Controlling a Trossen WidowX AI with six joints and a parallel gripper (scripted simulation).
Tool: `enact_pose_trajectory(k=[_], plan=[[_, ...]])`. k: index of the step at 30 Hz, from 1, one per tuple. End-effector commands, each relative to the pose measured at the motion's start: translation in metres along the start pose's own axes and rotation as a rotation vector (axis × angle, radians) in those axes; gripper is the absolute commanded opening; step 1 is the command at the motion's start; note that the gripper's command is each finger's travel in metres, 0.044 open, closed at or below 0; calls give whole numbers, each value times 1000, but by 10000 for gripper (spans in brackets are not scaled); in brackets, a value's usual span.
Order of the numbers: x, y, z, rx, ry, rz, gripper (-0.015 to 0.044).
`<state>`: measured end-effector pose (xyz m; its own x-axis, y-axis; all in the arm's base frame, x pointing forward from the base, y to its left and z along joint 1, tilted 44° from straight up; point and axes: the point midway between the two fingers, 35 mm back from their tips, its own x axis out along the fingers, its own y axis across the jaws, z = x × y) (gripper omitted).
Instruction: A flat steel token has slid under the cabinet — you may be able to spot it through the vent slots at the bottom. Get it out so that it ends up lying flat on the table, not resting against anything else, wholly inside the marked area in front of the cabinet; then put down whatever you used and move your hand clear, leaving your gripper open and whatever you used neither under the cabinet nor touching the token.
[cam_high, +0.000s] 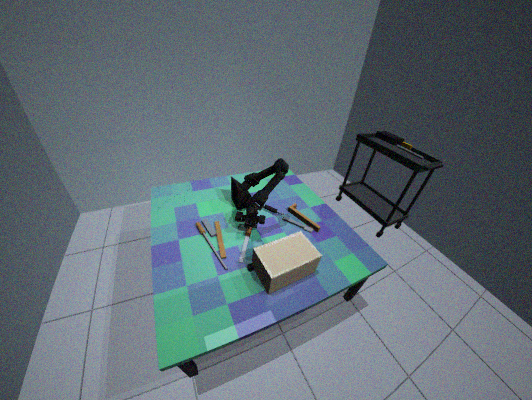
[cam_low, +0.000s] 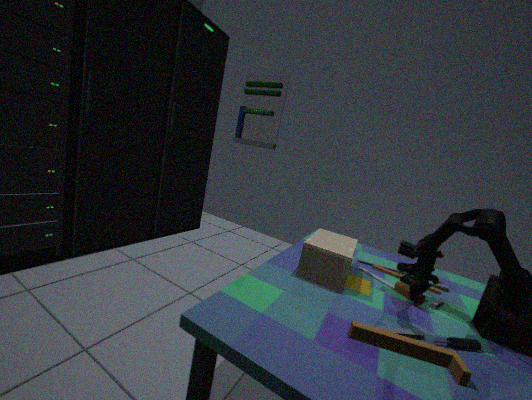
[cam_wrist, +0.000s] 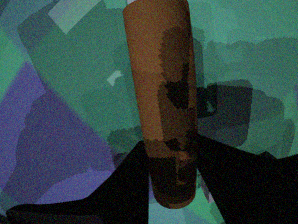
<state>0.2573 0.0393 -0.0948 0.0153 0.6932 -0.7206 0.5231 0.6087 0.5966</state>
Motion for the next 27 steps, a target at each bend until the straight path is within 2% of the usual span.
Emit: enact_pose_trajectory(k=[1,27], plan=[[-2,5,-2,-4,-4,8,0],[-2,28,-17,-4,-3,9,0]])
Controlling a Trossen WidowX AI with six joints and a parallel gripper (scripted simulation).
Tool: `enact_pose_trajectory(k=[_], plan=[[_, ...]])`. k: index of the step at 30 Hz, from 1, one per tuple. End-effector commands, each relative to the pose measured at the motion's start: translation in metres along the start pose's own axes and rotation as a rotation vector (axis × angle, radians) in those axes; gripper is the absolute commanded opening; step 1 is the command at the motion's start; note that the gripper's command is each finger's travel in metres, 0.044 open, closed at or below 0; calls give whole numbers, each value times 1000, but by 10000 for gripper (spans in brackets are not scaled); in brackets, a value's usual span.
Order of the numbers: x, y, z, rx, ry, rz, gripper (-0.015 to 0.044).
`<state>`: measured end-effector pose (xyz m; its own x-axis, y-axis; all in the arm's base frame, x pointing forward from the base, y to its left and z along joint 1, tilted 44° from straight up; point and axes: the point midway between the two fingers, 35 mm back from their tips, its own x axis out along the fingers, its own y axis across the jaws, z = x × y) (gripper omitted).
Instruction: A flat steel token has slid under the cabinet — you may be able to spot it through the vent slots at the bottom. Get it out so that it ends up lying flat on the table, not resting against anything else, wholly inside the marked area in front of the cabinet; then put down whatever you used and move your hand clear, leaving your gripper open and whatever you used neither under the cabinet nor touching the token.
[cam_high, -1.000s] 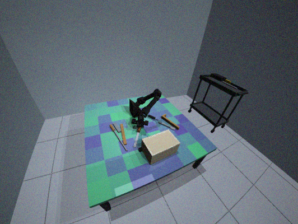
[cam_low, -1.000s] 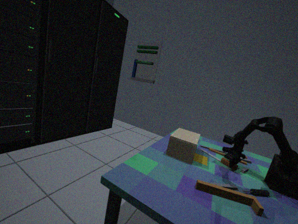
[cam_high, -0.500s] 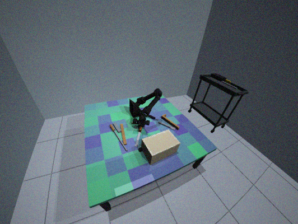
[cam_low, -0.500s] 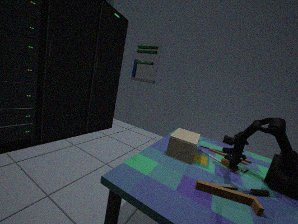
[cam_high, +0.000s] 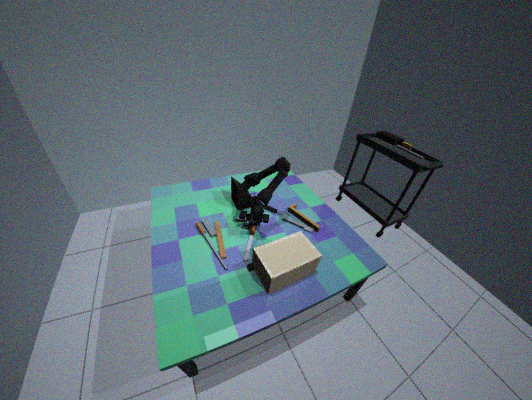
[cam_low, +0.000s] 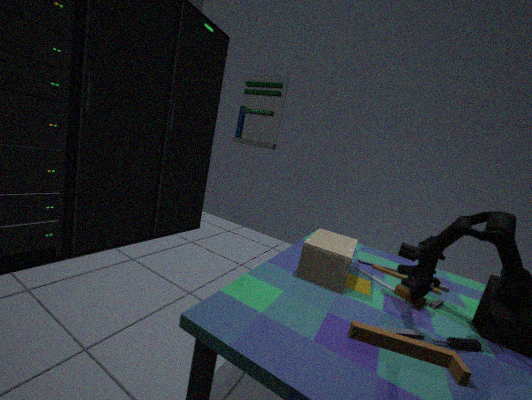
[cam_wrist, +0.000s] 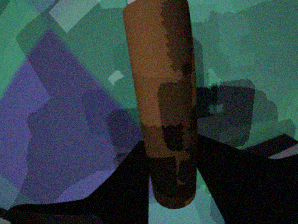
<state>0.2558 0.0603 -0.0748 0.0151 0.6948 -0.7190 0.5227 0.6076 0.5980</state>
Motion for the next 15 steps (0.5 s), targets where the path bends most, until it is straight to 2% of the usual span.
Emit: enact_pose_trajectory(k=[1,15], plan=[[-2,6,0,-3,-5,8,0],[-2,16,-9,-3,-4,8,0]])
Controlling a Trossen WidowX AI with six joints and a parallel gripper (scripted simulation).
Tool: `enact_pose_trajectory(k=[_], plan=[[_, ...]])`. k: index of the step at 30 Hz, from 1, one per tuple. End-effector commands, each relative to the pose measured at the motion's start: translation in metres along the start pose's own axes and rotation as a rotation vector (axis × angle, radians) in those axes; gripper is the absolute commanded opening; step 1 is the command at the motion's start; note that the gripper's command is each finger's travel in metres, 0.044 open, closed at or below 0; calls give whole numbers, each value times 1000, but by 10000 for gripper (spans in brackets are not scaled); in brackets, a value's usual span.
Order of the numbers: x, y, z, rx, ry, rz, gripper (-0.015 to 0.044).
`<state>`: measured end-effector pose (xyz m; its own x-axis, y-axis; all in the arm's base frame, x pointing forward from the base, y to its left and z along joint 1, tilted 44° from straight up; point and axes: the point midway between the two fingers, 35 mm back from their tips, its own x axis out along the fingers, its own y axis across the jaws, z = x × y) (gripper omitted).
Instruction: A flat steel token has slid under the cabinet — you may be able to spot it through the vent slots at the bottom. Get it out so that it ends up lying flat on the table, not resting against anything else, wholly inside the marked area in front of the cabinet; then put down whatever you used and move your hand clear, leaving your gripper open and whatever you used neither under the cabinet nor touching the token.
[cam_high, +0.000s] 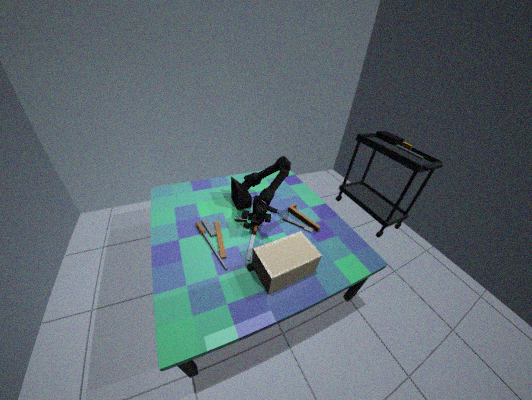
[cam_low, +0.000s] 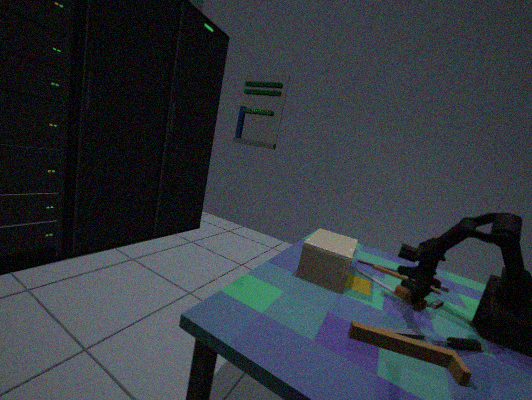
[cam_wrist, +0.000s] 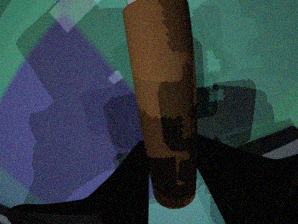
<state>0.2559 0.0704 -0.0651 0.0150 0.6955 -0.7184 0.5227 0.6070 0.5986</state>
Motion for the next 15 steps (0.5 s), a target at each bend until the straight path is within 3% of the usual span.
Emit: enact_pose_trajectory(k=[1,15], plan=[[-2,5,-2,-3,-5,7,0],[-2,17,-11,-3,-4,8,0]])
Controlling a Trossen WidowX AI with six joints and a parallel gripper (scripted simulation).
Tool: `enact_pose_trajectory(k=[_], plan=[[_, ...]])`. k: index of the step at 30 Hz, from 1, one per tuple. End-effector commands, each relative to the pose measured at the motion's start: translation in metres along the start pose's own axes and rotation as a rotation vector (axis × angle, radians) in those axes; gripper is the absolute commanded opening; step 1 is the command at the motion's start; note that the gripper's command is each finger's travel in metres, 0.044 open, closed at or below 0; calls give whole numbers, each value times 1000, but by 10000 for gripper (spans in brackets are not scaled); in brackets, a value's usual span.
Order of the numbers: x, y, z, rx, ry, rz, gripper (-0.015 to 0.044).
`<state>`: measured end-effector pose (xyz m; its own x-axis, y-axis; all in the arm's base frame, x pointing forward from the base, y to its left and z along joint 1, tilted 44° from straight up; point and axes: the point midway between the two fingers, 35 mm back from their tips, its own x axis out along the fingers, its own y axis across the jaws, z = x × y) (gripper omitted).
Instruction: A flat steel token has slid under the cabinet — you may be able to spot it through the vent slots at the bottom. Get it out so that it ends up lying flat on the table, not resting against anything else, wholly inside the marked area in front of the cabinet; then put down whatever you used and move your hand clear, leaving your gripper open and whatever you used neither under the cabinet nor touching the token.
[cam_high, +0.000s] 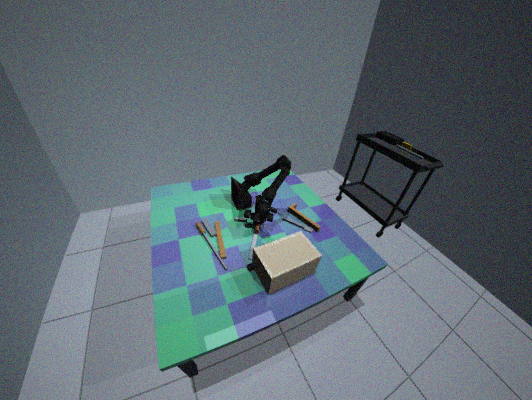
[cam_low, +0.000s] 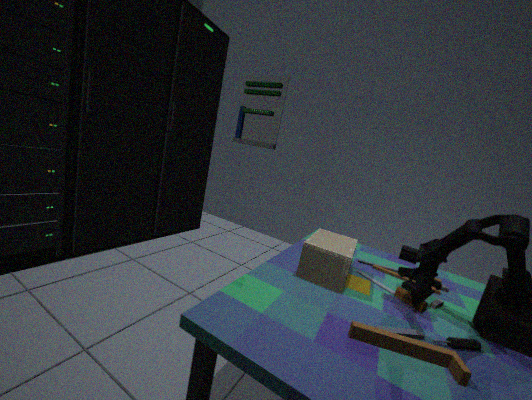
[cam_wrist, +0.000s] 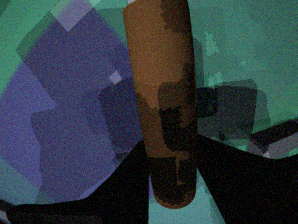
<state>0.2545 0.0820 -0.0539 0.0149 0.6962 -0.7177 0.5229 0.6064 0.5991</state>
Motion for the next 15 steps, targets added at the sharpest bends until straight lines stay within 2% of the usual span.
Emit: enact_pose_trajectory(k=[1,15], plan=[[-2,5,-2,-3,-5,7,0],[-2,18,-11,-3,-4,8,0]])
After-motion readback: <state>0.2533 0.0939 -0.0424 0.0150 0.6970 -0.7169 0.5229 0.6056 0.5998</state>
